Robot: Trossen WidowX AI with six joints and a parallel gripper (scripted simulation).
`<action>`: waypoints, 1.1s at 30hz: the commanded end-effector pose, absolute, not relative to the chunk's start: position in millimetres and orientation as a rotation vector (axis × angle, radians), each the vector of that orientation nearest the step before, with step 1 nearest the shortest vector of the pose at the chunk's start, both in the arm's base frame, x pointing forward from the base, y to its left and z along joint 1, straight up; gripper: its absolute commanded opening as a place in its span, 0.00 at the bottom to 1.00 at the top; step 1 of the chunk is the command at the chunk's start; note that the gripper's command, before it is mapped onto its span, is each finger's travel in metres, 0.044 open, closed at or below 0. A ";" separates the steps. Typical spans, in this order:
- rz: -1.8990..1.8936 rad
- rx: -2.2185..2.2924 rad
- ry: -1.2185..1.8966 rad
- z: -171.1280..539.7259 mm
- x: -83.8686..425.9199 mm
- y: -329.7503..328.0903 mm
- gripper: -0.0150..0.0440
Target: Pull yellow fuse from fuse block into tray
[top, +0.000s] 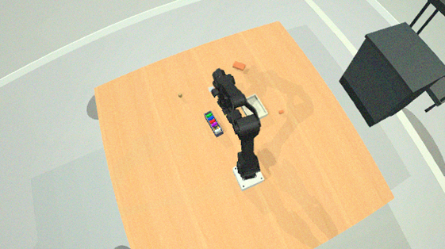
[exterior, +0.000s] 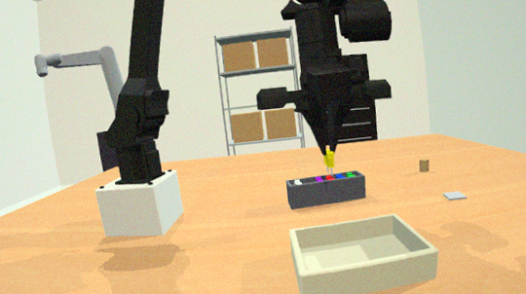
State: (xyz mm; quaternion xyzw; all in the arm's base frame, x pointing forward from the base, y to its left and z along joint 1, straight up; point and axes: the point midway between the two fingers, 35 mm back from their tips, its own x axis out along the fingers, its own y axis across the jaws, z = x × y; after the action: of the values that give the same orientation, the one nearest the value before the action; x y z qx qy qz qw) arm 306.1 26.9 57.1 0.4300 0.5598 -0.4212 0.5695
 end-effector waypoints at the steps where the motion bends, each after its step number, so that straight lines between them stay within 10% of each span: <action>1: -0.982 1.007 1.305 60.5 318.1 3.5 0.25; 33: -0.988 1.000 1.297 51.7 334.9 -120.6 0.25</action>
State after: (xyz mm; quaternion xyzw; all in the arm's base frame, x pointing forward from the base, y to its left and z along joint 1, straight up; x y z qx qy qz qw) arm 333.7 -118.7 55.4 0.4288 0.5552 -0.4229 0.5736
